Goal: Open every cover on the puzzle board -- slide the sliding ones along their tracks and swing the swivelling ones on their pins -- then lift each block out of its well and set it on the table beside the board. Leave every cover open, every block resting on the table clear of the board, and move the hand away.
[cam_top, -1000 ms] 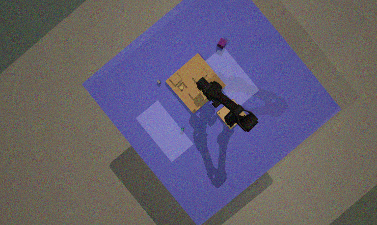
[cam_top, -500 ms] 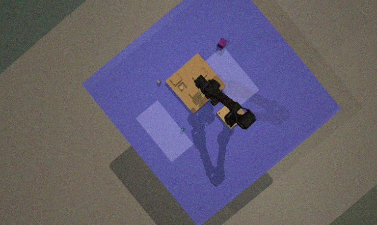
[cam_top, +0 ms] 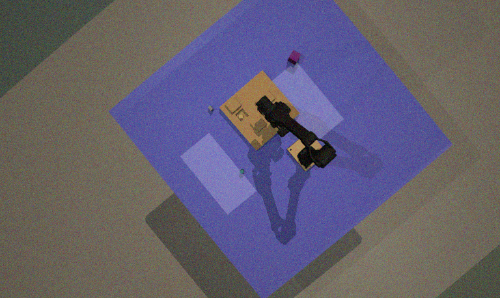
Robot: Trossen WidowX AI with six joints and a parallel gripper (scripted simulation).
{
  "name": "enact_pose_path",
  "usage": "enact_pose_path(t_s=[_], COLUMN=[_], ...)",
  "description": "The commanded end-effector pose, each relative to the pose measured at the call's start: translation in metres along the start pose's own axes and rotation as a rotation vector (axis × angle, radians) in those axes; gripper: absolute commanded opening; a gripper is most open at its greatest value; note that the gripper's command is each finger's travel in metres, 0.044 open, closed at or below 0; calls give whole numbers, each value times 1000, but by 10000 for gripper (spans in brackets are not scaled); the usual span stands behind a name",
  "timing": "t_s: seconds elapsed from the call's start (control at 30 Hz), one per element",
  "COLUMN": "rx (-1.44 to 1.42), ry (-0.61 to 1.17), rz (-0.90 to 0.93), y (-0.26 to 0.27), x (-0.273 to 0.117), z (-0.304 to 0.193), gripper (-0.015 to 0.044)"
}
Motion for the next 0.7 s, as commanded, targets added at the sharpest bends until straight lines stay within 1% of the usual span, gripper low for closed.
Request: enact_pose_path(t_s=[0.0, 0.67], rx=[-5, -5], ry=[3, 2], rz=[5, 6], y=[4, 19], x=[0, -1], z=[2, 17], gripper=[0, 0])
Point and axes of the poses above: the point midway between the two fingers, 35 mm back from their tips, its own x axis out along the fingers, its own y axis across the jaws, z = x × y, the point moved 10 cm from there along -x, back along the fingers, and after that the axes turned 15 degrees about -x, right-handed, at the moved point
